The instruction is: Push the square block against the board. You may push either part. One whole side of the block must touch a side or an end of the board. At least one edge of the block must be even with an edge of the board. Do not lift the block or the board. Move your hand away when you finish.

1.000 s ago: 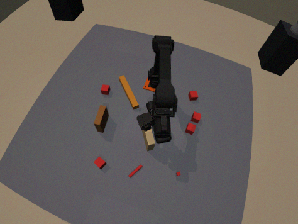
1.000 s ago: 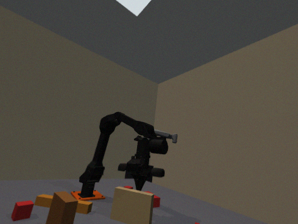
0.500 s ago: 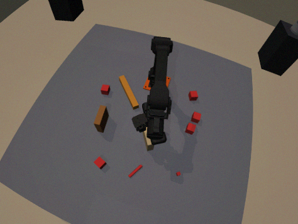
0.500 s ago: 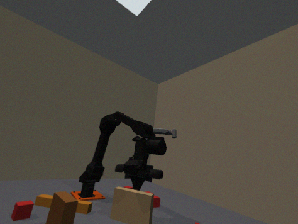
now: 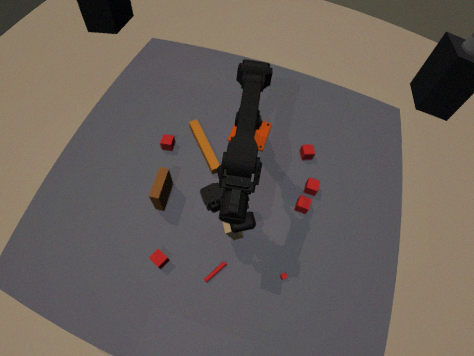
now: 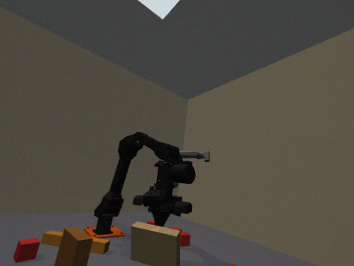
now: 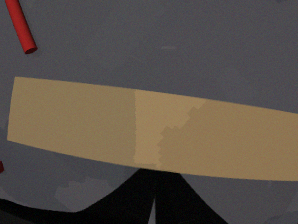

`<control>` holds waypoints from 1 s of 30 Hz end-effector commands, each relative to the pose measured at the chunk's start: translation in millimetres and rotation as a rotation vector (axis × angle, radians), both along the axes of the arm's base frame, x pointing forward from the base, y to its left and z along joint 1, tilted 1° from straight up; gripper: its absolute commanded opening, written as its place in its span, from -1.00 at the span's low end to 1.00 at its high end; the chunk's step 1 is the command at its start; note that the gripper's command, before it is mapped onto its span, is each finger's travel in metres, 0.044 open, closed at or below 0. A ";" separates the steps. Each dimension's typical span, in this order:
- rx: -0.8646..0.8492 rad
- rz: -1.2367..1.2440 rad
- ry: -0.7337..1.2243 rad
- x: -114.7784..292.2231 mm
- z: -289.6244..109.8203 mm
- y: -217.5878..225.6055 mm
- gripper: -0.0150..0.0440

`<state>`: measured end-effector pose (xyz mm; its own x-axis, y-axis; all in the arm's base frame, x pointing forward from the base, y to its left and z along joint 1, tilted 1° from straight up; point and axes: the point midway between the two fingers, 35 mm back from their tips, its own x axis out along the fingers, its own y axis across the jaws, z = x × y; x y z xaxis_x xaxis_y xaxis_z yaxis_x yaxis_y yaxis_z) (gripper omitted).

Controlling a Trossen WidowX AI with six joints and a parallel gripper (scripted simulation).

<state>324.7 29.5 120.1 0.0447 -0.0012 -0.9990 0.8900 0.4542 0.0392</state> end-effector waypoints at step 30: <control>0.003 0.003 0.001 -6.0 0.0 12.6 -0.49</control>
<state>322.9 37.2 121.3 0.0462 0.0014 -0.9989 0.8871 0.4597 0.0417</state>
